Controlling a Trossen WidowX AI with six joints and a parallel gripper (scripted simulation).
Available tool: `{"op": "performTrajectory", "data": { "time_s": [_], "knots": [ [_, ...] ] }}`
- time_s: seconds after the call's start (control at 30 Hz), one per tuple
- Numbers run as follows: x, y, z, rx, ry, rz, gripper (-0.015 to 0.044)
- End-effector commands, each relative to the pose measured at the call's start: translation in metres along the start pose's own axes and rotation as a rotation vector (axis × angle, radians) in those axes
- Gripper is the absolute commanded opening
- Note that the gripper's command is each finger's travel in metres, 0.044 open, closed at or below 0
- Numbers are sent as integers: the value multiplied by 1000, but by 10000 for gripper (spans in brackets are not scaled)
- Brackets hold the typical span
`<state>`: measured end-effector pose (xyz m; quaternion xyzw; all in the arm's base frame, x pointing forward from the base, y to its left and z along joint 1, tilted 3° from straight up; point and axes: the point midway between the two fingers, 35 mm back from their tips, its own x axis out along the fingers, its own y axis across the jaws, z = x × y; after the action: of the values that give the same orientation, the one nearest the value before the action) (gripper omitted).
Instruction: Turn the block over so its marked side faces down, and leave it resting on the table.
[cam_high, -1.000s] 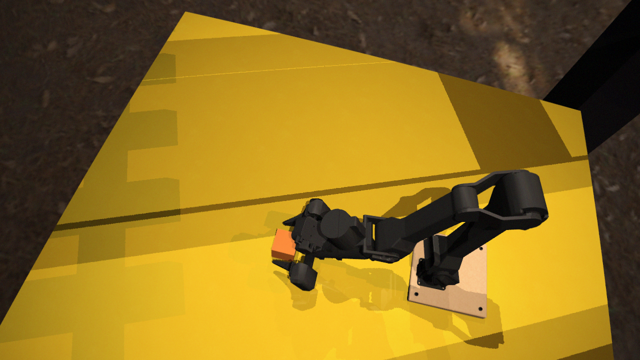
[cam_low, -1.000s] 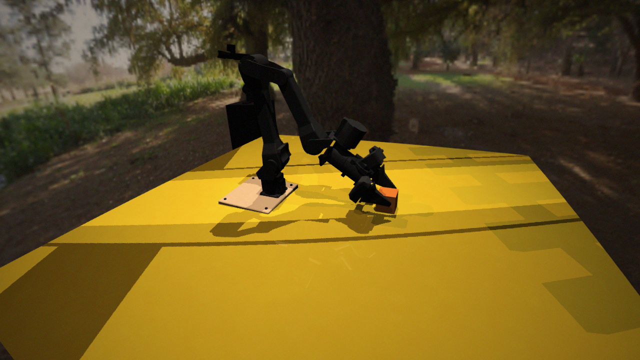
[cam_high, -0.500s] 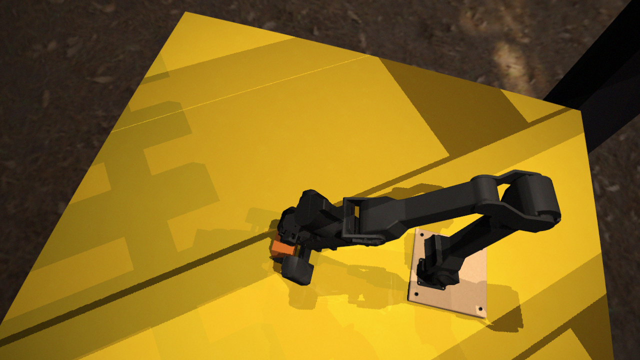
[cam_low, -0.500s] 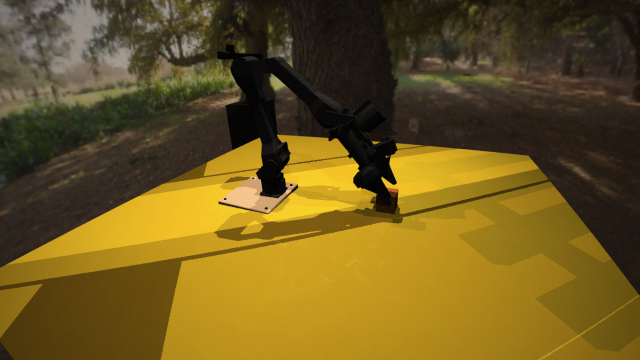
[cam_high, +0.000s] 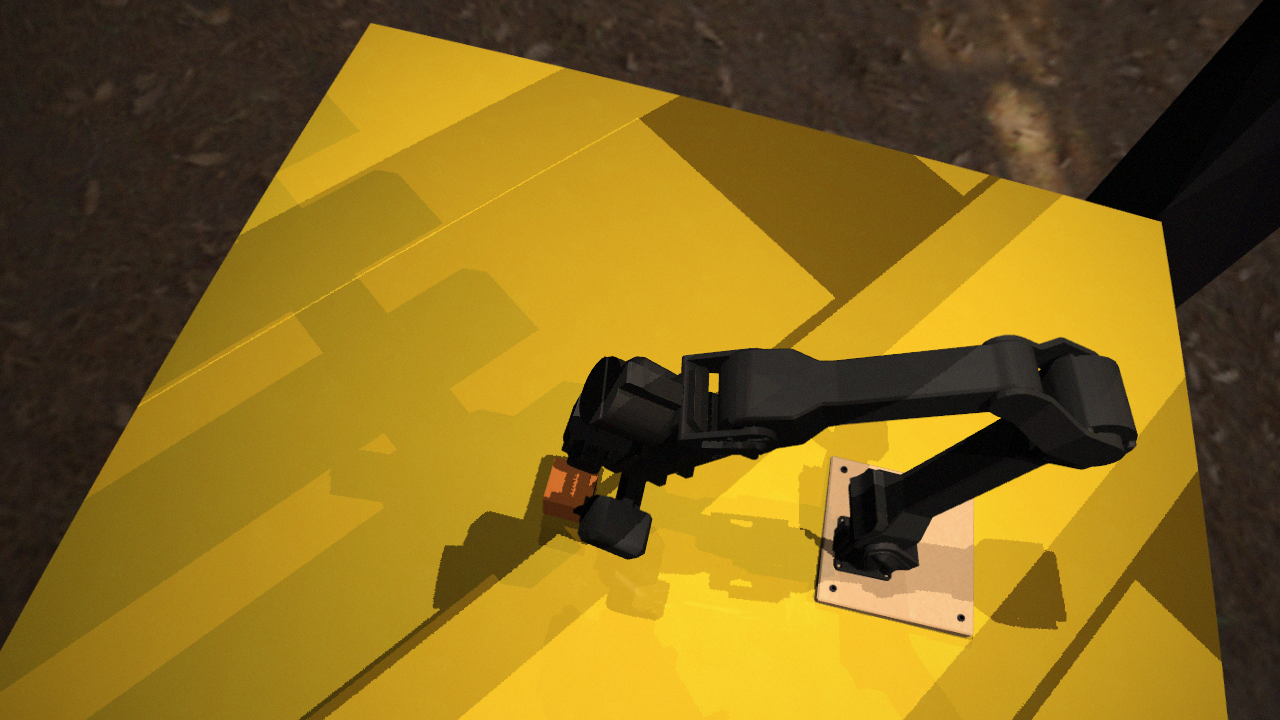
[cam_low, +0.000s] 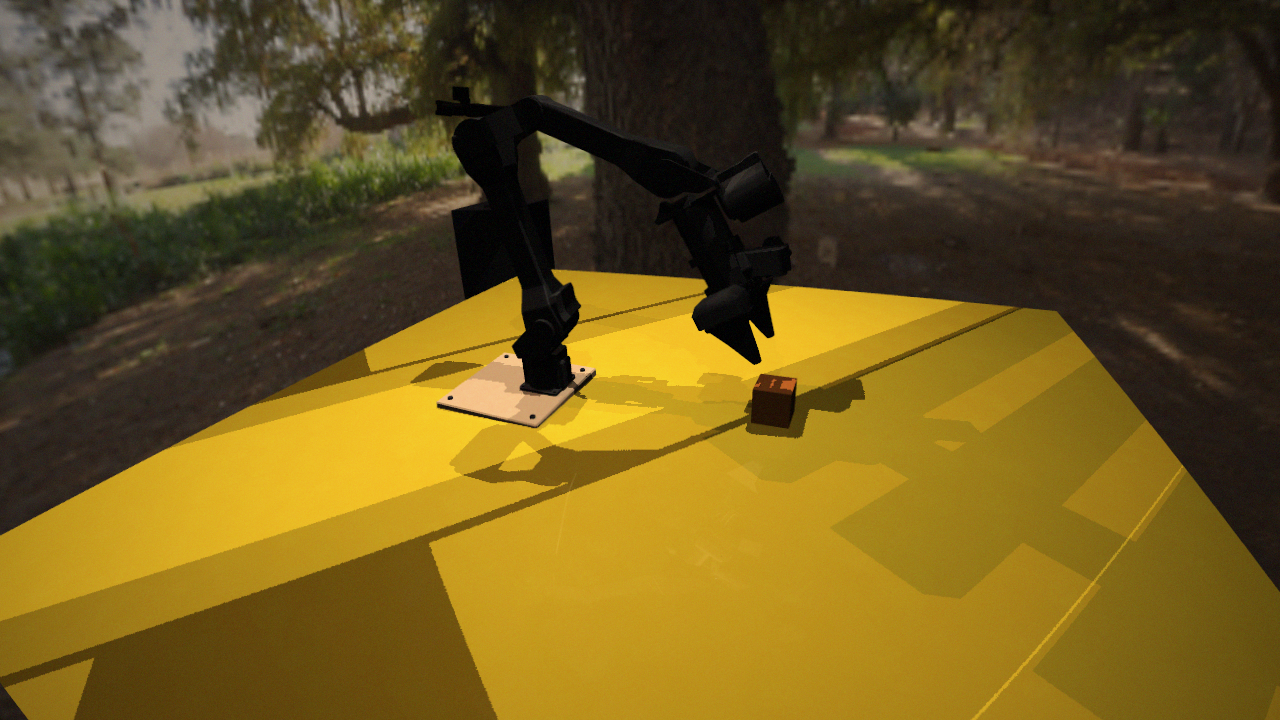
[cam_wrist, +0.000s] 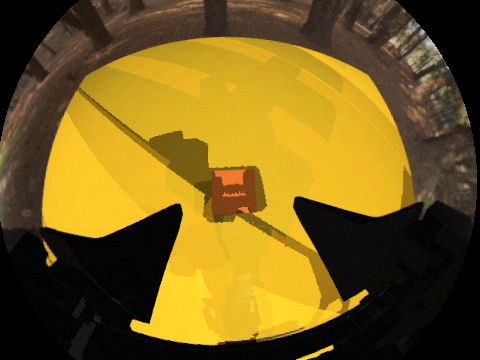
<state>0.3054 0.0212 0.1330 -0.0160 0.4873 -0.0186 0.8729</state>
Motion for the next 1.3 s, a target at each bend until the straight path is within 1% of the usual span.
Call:
{"op": "performTrajectory", "data": {
  "time_s": [0.0,0.33,0.4,0.6,0.73,0.9,1.0,1.27],
  "knots": [
    [-1,1,11,-4,95,10,440],
    [-5,1,36,3,439,9,440],
    [-6,1,39,6,483,7,440],
    [-4,1,38,6,488,7,440],
    [23,1,24,6,488,7,440],
    [26,1,22,6,488,7,440],
    [37,1,16,6,488,7,440],
    [45,1,12,6,488,7,440]
  ]
}}
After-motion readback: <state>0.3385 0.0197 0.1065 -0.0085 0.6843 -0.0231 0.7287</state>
